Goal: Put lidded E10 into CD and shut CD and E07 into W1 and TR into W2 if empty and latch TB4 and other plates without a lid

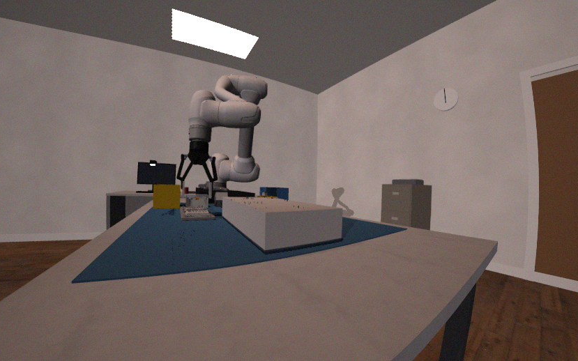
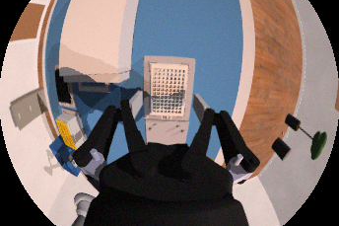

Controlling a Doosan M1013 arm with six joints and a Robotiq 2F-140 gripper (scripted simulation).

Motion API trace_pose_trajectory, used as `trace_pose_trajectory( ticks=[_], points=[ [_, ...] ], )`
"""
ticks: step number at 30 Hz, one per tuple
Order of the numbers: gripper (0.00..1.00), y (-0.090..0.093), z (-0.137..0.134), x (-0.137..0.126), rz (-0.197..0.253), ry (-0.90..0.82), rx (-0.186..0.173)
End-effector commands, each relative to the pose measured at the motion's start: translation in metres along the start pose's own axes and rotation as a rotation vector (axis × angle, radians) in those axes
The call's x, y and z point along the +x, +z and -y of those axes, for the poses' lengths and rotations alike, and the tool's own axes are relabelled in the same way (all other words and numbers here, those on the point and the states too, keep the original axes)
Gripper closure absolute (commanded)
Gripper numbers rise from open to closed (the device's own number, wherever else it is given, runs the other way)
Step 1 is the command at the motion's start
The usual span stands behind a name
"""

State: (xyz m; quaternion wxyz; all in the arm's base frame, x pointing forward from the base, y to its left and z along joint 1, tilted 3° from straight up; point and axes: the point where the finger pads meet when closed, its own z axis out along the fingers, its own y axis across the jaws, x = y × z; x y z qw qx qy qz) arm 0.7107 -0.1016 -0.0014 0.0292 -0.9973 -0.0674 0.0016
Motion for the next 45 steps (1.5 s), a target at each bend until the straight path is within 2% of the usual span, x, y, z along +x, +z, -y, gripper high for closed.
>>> trace_pose_trajectory(
  ticks=[1, 31, 38, 45],
  points=[
    [0.34, 0.004, 0.000, 0.000, 0.000, 0.000, 0.000],
    [0.34, 0.040, 0.000, 0.000, 0.000, 0.000, 0.000],
    [0.34, 0.040, 0.000, 0.000, 0.000, 0.000, 0.000],
    [0.34, 0.049, 0.000, 0.000, 0.000, 0.000, 0.000]
  ],
)
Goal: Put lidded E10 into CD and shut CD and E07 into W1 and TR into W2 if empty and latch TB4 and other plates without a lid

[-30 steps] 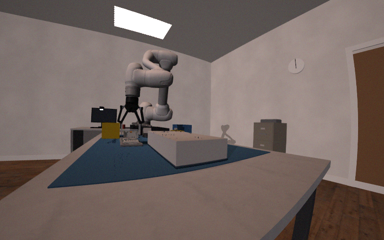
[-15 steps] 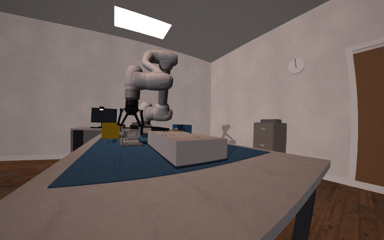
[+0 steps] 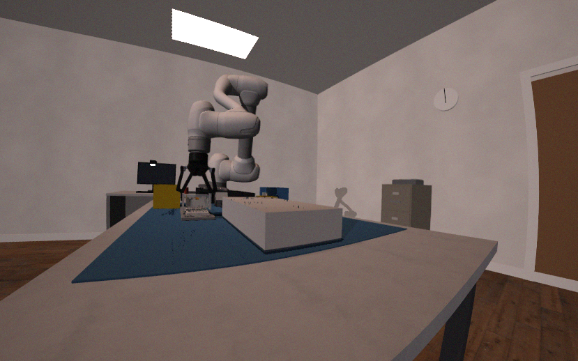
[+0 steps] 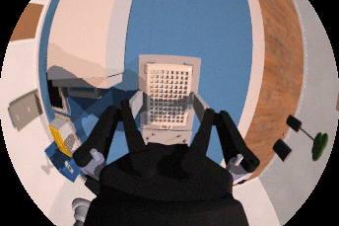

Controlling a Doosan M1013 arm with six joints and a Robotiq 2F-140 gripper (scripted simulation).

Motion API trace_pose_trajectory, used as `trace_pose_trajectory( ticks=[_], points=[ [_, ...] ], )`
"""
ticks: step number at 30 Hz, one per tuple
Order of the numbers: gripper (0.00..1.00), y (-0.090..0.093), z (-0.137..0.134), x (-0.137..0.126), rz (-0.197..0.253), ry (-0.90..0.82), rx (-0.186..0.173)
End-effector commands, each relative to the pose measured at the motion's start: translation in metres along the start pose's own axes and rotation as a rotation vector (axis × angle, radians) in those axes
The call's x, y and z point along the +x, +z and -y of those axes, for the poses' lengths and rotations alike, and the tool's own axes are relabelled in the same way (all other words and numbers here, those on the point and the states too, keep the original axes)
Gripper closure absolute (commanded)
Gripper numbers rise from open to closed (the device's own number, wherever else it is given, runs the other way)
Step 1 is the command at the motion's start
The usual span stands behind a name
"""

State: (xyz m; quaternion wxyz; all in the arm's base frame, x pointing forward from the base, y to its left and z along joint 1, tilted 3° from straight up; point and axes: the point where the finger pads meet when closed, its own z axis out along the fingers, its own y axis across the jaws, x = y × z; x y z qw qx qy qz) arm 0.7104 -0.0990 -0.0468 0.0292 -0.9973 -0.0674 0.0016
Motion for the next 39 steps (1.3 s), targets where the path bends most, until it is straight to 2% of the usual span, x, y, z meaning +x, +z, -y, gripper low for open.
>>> trace_pose_trajectory(
  ticks=[1, 10, 17, 39],
  points=[
    [0.34, 0.0047, 0.0000, 0.0001, 0.000, 0.000, 0.000],
    [0.34, 0.0140, 0.0000, 0.0001, 0.000, 0.000, 0.000],
    [0.34, 0.0140, 0.0000, 0.0001, 0.000, 0.000, 0.000],
    [0.43, 0.0140, 0.0000, 0.0001, 0.000, 0.000, 0.000]
  ],
)
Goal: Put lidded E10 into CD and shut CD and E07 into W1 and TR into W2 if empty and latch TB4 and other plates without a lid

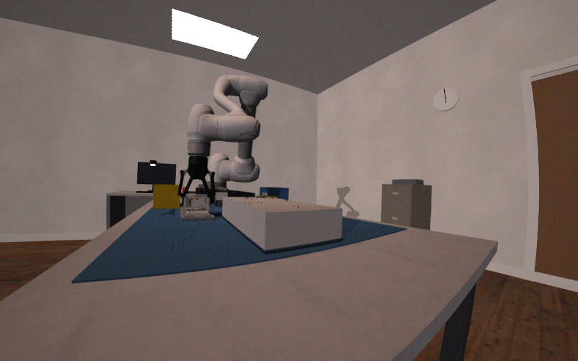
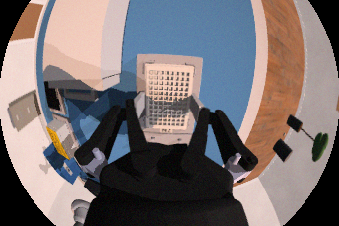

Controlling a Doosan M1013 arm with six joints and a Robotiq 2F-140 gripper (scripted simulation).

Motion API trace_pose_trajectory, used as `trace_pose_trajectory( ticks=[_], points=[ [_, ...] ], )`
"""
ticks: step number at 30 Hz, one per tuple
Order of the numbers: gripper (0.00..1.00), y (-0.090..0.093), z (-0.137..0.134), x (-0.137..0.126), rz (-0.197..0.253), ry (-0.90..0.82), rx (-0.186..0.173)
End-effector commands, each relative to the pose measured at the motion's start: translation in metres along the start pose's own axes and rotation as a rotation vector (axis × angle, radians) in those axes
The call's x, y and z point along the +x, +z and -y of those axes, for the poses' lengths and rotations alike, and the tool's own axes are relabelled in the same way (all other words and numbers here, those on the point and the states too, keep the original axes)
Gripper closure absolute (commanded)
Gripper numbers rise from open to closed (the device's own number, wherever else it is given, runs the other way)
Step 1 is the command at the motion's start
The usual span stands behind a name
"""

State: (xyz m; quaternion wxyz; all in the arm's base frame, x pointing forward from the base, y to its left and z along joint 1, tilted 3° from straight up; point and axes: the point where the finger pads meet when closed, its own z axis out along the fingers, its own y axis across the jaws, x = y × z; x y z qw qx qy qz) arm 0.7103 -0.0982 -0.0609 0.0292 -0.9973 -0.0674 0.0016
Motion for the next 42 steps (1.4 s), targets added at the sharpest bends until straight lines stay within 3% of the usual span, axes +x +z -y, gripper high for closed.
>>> trace_pose_trajectory(
  ticks=[1, 6, 7, 42],
  points=[
    [0.44, -0.0001, 0.0000, 0.0000, 0.000, 0.000, 0.000],
    [0.45, -0.0001, 0.0000, 0.0000, 0.000, 0.000, 0.000],
    [1.00, -0.0001, 0.0000, 0.0000, 0.000, 0.000, 0.000],
    [1.00, -0.0024, 0.0000, 0.0000, 0.000, 0.000, 0.000]
  ],
)
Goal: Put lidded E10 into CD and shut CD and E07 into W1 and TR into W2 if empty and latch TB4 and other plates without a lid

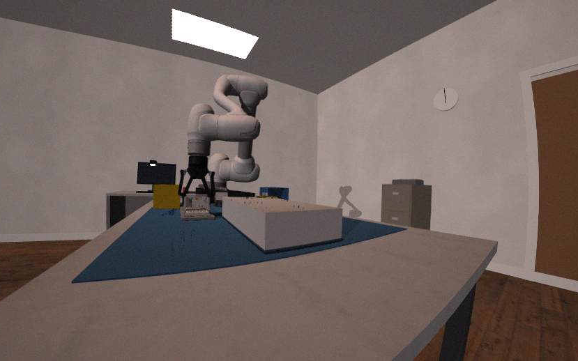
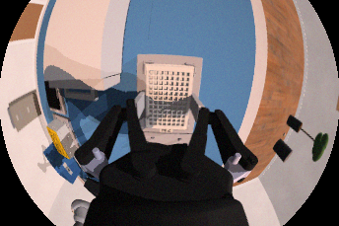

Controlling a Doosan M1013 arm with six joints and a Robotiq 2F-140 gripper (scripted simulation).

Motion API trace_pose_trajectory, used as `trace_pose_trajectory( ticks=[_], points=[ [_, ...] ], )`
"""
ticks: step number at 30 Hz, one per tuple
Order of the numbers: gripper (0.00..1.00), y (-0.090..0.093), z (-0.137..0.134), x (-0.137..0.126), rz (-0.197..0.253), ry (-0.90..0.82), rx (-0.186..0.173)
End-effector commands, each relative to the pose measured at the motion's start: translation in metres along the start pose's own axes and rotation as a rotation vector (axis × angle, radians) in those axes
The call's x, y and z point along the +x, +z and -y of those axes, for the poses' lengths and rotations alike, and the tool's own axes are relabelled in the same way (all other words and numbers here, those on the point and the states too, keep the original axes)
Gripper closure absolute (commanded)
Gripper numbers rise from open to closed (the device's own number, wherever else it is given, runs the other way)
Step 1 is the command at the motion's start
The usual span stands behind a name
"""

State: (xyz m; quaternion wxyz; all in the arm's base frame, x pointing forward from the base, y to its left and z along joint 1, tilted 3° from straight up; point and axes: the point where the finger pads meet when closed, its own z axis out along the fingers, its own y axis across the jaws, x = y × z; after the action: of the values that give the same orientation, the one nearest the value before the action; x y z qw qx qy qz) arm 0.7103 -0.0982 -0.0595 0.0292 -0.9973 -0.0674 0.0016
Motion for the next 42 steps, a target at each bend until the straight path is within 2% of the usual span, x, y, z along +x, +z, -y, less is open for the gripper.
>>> trace_pose_trajectory(
  ticks=[1, 29, 42],
  points=[
    [1.00, -0.001, 0.000, 0.000, 0.000, 0.000, 0.000],
    [1.00, -0.011, 0.000, 0.000, 0.000, 0.000, 0.000],
    [1.00, -0.029, 0.000, 0.000, 0.000, 0.000, 0.000]
  ],
)
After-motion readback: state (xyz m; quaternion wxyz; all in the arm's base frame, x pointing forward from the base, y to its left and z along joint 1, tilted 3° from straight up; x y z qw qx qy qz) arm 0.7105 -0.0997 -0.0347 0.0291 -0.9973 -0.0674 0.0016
